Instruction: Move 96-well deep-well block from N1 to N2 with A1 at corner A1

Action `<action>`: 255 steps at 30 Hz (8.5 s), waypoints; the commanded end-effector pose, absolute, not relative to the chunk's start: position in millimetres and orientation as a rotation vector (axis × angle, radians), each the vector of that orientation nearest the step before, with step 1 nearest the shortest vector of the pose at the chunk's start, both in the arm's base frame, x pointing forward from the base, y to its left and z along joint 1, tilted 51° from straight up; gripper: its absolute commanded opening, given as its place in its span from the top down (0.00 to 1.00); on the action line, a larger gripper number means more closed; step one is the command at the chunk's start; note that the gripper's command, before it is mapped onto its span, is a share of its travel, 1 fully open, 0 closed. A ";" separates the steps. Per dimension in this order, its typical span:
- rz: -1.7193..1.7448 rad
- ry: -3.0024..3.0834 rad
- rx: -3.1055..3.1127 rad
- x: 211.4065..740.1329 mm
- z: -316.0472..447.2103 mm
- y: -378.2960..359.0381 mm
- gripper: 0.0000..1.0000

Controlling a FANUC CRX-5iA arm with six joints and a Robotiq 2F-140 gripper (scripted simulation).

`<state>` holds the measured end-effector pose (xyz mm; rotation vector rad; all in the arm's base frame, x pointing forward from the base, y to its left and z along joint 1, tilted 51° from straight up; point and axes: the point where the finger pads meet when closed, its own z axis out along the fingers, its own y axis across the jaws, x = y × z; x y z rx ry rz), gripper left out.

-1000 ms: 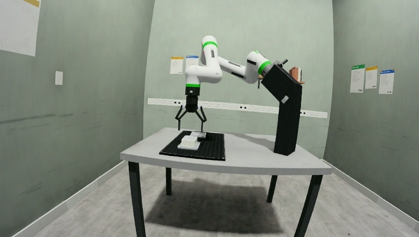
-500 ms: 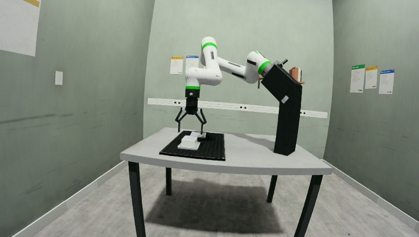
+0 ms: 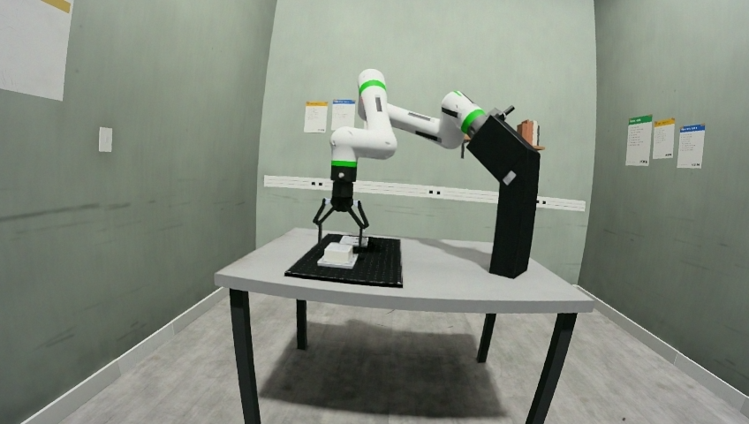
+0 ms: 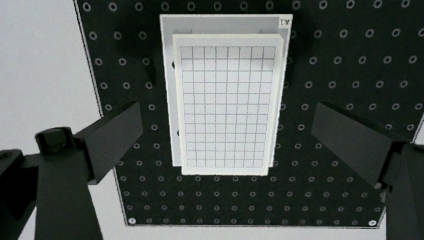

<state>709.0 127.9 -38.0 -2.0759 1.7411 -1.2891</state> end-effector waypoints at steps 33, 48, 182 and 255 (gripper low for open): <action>-1.289 1.739 -2.075 731.6 -58.0 115.6 0.00; -1.289 1.739 -2.075 731.6 -58.0 115.6 0.37; -1.302 1.698 -2.131 678.1 29.0 64.8 0.90; -1.303 1.698 -2.131 663.4 130.4 -118.8 0.90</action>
